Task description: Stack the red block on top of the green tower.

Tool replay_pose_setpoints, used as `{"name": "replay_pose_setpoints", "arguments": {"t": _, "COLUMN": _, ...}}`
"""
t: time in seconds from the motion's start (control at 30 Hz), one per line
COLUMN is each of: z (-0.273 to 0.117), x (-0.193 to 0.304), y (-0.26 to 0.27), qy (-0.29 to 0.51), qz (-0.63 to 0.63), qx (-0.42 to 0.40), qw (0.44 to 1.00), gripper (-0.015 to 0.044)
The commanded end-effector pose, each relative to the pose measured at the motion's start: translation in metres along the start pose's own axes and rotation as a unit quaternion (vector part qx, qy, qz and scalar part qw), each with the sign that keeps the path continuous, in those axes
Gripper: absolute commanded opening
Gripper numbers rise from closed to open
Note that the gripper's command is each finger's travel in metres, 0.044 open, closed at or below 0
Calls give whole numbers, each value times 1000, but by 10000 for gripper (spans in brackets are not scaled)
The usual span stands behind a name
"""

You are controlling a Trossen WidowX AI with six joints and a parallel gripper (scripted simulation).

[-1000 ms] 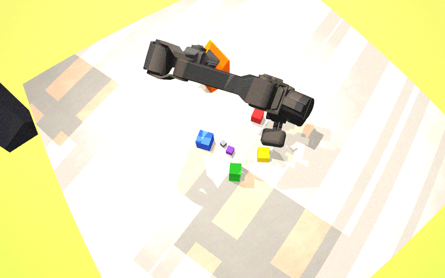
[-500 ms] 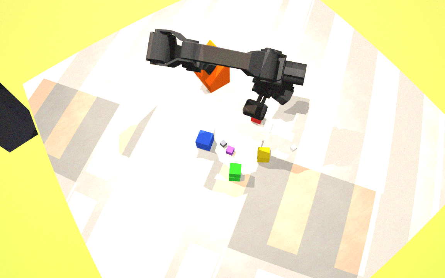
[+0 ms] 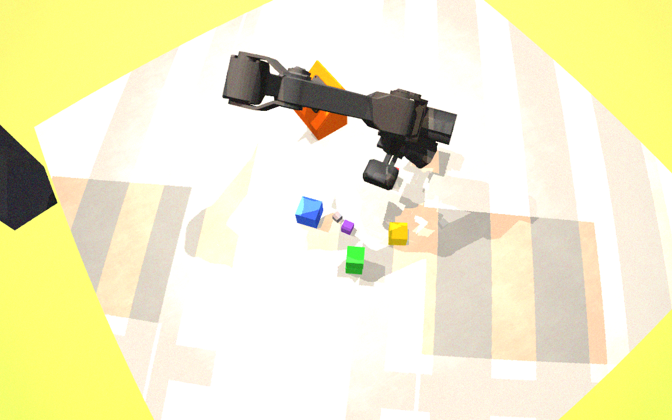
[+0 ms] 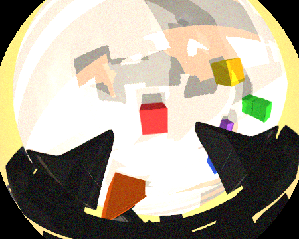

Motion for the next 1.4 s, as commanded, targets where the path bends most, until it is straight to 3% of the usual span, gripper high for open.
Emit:
{"name": "replay_pose_setpoints", "arguments": {"t": 0.0, "z": 6, "x": 1, "y": 0, "qy": -2, "qz": -2, "qx": 3, "qw": 1000, "gripper": 440}}
{"name": "replay_pose_setpoints", "arguments": {"t": 1.37, "z": 50, "x": 2, "y": -1, "qy": -1, "qz": -2, "qx": 4, "qw": 1000, "gripper": 440}}
Point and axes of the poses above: the point midway between the two fingers, 35 mm back from their tips, its own z axis out along the fingers, its own y axis across the jaws, x = y × z, the point moved 6 cm from there along -z, back along the fingers, and after that the axes turned 10 degrees about z, right-handed, at the moved point
